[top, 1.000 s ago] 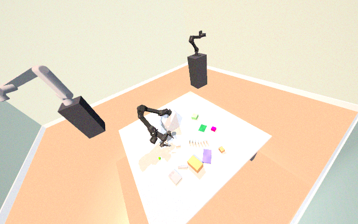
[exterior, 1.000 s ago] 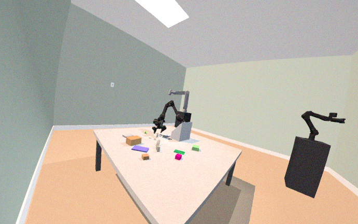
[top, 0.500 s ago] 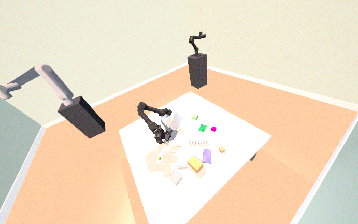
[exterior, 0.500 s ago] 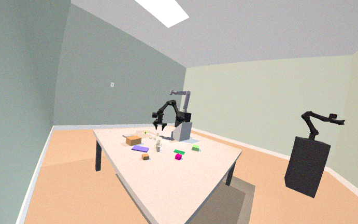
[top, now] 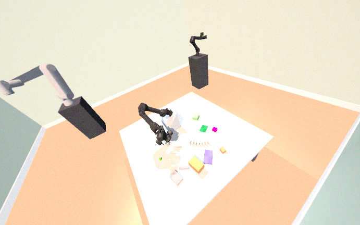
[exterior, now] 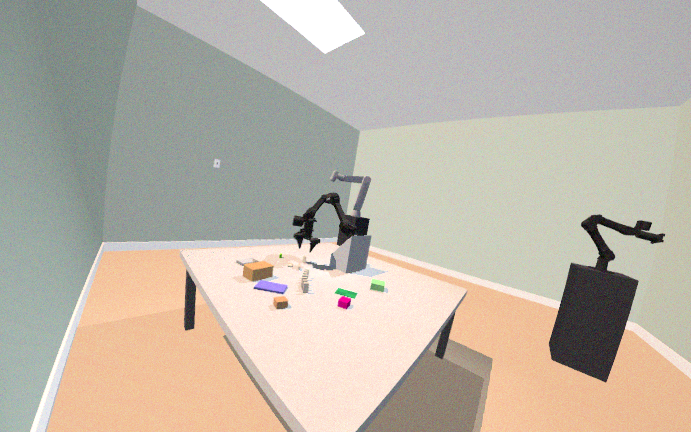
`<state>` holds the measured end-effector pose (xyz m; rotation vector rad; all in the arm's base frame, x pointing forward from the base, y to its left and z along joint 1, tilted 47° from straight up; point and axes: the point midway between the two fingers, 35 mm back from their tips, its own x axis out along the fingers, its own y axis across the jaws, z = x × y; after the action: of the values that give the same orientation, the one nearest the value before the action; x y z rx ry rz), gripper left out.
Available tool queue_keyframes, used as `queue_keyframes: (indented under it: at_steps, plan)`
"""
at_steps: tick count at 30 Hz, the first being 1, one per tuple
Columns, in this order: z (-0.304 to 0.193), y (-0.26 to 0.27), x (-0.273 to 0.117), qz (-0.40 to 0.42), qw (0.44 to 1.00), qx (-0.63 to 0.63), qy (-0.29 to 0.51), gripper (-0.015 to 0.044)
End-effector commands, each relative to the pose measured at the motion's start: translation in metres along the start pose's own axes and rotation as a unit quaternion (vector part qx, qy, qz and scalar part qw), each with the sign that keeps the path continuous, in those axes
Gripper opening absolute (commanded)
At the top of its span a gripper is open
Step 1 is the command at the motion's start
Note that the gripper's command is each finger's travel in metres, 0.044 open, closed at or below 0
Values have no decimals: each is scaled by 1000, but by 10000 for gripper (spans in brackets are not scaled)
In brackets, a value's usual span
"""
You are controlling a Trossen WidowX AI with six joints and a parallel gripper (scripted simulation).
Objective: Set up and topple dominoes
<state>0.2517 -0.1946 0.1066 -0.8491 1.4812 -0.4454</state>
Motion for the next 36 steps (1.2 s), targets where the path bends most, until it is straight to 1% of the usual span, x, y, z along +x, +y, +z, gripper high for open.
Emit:
queue_keyframes:
  at_steps: [1, 3, 19, 31, 32, 36]
  plan:
    - [-4, 3, 32, 3, 1000, -4, 6, 440]
    - [-5, 3, 42, 2, 1000, -4, 6, 440]
    - [-6, 3, 58, 1, 1000, -5, 6, 440]
    - [-6, 3, 58, 1, 1000, -5, 6, 125]
    - [-6, 3, 58, 1, 1000, -5, 6, 107]
    - [-6, 3, 58, 1, 1000, -5, 6, 107]
